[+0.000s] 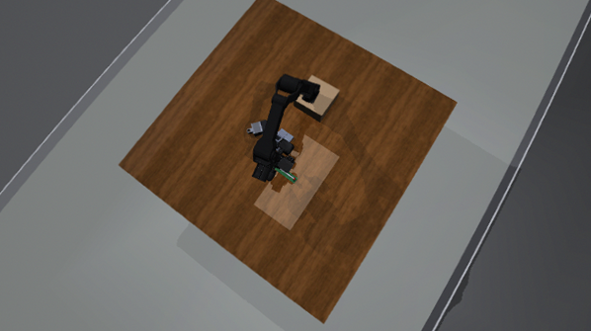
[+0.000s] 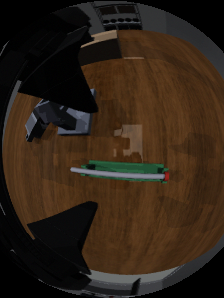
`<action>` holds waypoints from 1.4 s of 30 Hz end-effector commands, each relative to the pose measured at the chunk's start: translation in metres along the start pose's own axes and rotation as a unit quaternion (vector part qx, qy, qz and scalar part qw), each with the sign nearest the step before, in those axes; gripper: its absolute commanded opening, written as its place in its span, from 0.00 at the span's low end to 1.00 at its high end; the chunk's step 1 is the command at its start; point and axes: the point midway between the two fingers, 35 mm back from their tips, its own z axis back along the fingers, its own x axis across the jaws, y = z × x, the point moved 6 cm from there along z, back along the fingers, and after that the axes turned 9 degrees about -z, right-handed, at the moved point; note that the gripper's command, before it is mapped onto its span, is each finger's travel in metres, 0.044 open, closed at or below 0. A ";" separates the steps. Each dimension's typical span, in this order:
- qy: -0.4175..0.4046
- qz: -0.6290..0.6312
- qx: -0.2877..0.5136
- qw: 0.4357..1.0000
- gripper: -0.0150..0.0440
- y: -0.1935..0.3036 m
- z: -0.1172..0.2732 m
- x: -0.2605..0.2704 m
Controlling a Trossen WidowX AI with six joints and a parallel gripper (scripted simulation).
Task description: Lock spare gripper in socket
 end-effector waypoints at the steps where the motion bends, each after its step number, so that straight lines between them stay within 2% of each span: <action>1: 0.001 0.000 0.000 1.000 1.00 -0.001 0.011 0.001; 7: -0.003 0.000 0.001 1.000 1.00 -0.001 0.010 0.001; 16: -0.002 0.001 0.001 1.000 1.00 -0.007 0.063 0.008; 20: -0.002 0.001 0.001 1.000 1.00 -0.007 0.067 0.009; 22: 0.002 -0.040 0.002 0.999 1.00 0.003 0.058 0.006; 24: 0.013 -0.160 0.002 0.987 1.00 0.029 0.059 0.005; 27: 0.030 -0.351 0.000 0.936 1.00 0.072 0.060 0.007; 30: 0.046 -0.521 -0.005 0.852 1.00 0.111 0.059 0.015; 42: 0.075 -0.823 -0.025 0.563 1.00 0.192 0.051 0.046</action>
